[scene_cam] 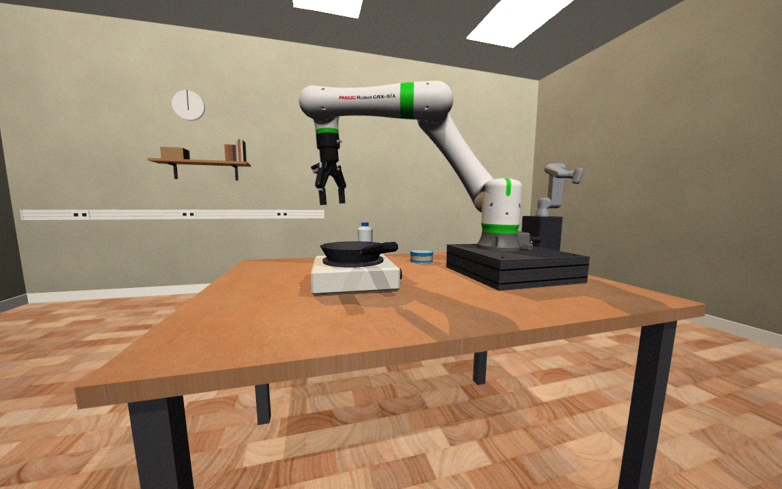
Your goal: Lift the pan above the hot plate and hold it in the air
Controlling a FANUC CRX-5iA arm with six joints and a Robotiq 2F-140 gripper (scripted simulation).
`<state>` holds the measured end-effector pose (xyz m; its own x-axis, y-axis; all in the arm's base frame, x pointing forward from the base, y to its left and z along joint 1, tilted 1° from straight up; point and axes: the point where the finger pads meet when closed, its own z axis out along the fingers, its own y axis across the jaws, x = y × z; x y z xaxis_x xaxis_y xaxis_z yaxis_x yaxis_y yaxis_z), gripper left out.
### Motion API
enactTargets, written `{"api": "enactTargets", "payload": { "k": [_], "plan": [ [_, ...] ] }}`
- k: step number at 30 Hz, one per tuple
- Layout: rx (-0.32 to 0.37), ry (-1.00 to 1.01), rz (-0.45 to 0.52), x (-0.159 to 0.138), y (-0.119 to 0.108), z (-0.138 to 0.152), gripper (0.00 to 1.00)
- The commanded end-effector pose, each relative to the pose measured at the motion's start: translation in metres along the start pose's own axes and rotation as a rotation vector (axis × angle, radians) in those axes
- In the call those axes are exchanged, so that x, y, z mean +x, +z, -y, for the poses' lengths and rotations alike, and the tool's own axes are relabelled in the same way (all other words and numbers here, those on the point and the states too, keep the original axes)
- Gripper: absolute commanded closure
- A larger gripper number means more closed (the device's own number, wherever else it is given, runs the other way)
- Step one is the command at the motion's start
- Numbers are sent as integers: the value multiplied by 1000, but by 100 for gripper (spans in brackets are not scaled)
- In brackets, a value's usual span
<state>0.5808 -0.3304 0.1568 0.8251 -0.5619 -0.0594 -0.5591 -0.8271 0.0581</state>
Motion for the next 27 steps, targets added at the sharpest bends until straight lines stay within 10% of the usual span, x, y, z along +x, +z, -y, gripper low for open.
{"api": "enactTargets", "payload": {
  "k": [1,17,18,27],
  "plan": [
    [0,0,-3,0,-1,0,0],
    [0,0,-3,0,-1,0,0],
    [0,0,-3,0,-2,0,59],
    [5,-99,-17,-33,-28,53,59]
  ]
}}
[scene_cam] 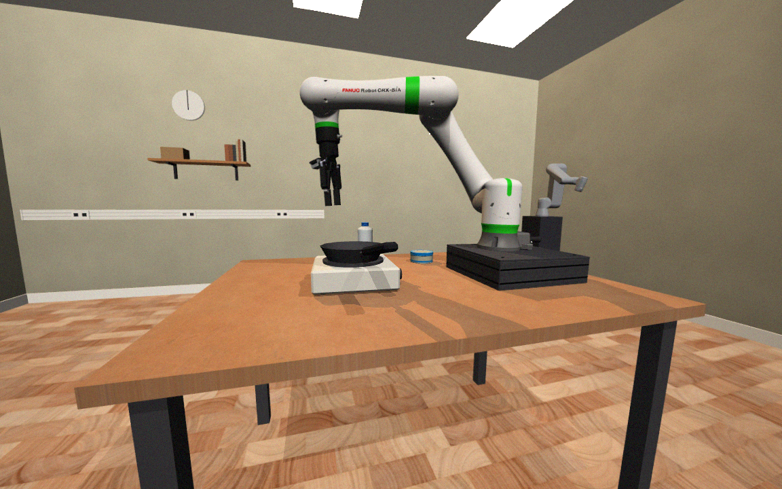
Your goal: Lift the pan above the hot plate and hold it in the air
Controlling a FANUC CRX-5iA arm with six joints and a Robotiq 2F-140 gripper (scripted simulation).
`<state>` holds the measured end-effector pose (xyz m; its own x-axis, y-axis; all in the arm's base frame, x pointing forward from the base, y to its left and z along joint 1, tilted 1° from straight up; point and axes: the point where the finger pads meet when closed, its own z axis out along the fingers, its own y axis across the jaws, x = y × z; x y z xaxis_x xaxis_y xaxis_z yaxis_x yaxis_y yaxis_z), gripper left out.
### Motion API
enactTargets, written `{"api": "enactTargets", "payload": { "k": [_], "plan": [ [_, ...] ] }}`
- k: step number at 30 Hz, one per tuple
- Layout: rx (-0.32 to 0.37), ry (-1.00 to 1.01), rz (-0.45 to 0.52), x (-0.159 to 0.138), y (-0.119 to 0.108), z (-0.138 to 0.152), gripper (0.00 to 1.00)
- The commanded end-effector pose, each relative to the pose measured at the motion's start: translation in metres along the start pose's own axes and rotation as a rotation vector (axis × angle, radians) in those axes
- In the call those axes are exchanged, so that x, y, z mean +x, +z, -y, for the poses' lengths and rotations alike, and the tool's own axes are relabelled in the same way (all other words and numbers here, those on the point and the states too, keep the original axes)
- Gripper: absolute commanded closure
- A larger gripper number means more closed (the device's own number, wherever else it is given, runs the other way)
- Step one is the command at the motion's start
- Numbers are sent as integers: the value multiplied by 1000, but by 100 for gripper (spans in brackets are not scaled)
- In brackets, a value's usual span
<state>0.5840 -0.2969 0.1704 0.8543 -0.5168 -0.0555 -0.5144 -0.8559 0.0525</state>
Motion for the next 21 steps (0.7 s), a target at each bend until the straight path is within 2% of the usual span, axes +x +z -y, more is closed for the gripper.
{"api": "enactTargets", "payload": {
  "k": [1,5,7,8,21],
  "plan": [
    [3,-60,-12,-20,-18,33,59],
    [6,-122,-21,-42,-33,64,59],
    [6,-122,-21,-42,-33,64,59],
    [8,-163,-26,-58,-42,83,59],
    [22,-366,-51,-147,-79,162,59]
  ]
}}
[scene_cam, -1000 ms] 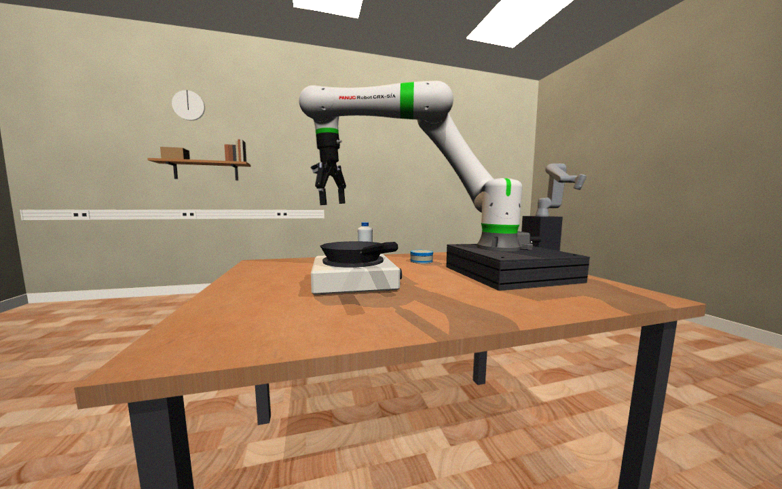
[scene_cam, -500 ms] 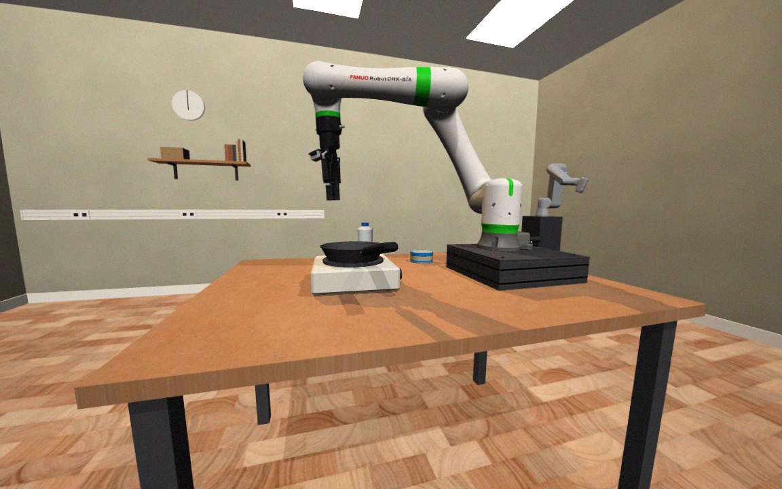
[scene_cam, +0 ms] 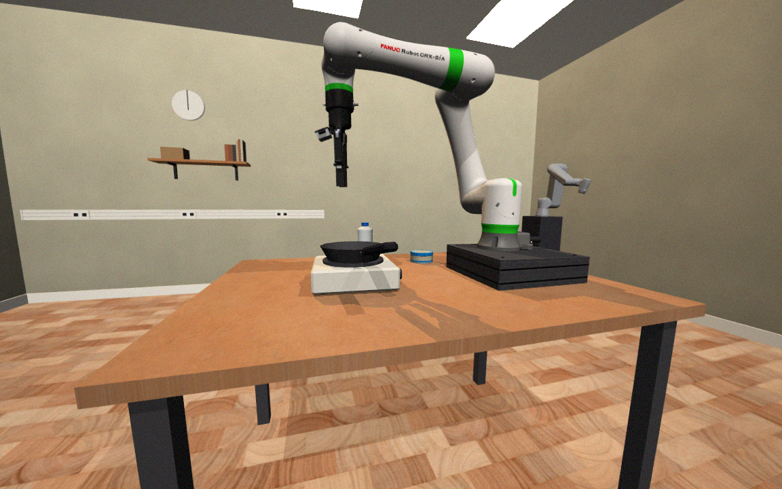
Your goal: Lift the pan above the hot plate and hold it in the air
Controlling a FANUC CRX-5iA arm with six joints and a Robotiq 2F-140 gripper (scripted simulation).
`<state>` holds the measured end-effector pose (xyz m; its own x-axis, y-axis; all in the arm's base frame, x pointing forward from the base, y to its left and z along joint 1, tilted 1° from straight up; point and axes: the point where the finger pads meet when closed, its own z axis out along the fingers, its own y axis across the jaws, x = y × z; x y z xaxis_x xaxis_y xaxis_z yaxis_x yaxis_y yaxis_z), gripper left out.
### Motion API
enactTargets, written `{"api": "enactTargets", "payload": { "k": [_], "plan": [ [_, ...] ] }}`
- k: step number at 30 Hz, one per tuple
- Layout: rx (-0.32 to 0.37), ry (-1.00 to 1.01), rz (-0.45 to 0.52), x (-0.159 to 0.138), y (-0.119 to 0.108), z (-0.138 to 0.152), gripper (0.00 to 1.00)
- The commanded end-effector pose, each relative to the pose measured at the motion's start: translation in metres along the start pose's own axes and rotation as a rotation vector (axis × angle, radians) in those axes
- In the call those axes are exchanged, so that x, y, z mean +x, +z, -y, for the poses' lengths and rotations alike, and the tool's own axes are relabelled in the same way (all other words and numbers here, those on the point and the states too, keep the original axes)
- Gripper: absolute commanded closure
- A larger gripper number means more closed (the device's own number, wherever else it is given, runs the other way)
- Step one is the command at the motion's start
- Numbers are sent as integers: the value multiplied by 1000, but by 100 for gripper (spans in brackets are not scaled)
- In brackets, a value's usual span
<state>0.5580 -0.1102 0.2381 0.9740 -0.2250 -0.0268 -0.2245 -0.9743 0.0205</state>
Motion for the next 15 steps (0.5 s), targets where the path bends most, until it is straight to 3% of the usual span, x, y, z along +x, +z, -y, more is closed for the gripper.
{"api": "enactTargets", "payload": {
  "k": [1,3,4,11,13,15],
  "plan": [
    [4,-67,-12,-23,-13,33,59],
    [4,-67,-12,-23,-13,33,59],
    [8,-117,-18,-40,-21,54,59],
    [16,-214,-28,-77,-32,89,59],
    [-106,-225,11,-95,-5,98,59],
    [-158,-227,20,-100,6,100,59]
  ]
}}
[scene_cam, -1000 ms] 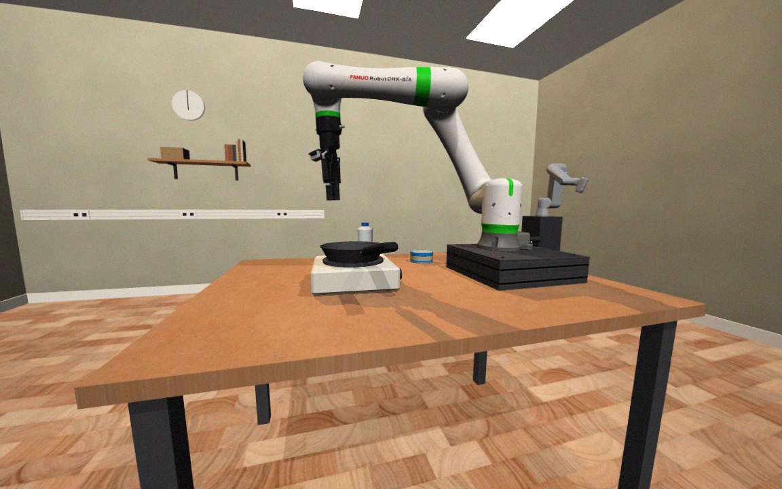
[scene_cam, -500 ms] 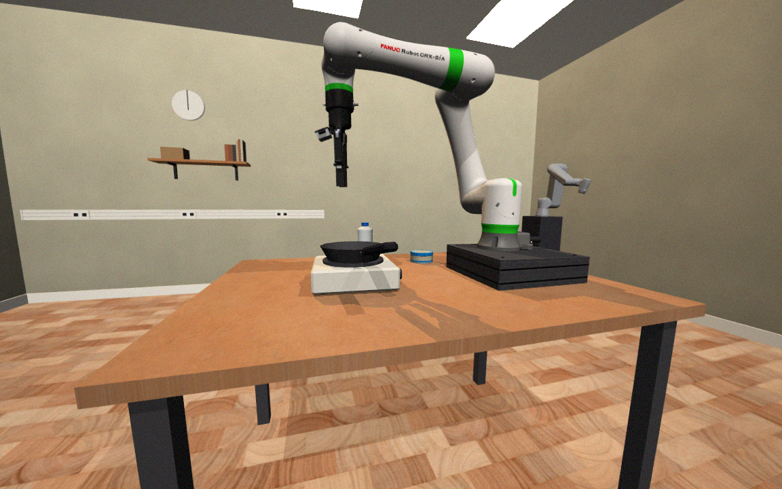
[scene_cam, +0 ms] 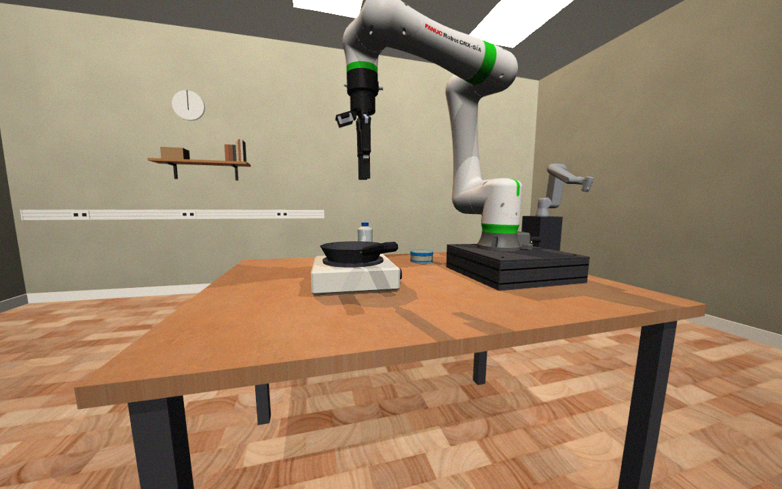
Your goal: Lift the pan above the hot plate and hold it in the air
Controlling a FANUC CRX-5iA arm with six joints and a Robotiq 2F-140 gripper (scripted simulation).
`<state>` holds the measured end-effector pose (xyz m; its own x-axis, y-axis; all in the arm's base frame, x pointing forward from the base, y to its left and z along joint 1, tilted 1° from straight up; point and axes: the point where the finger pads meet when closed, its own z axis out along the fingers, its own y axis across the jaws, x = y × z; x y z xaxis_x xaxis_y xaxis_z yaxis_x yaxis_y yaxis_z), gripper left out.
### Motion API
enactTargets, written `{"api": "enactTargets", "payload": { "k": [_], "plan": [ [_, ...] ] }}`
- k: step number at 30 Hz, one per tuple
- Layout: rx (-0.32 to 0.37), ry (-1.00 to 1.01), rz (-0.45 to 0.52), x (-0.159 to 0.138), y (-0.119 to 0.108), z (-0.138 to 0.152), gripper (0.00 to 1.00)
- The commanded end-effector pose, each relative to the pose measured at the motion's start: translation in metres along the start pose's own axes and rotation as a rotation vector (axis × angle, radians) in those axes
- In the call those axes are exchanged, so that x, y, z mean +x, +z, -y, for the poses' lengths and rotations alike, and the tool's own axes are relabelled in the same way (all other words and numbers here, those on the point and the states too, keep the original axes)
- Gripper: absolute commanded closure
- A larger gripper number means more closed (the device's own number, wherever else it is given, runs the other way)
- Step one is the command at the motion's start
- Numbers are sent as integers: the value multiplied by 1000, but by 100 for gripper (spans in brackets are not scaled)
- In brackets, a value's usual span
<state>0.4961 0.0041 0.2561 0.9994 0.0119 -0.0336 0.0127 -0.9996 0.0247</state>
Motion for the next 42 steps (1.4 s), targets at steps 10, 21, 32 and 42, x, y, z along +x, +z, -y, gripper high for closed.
{"api": "enactTargets", "payload": {
  "k": [10,21,32,42],
  "plan": [
    [-432,-29,56,-30,63,20,59],
    [-736,-126,-47,-36,82,45,59],
    [-1001,-291,-289,-35,87,96,59],
    [-1132,-466,-547,-41,89,158,59]
  ]
}}
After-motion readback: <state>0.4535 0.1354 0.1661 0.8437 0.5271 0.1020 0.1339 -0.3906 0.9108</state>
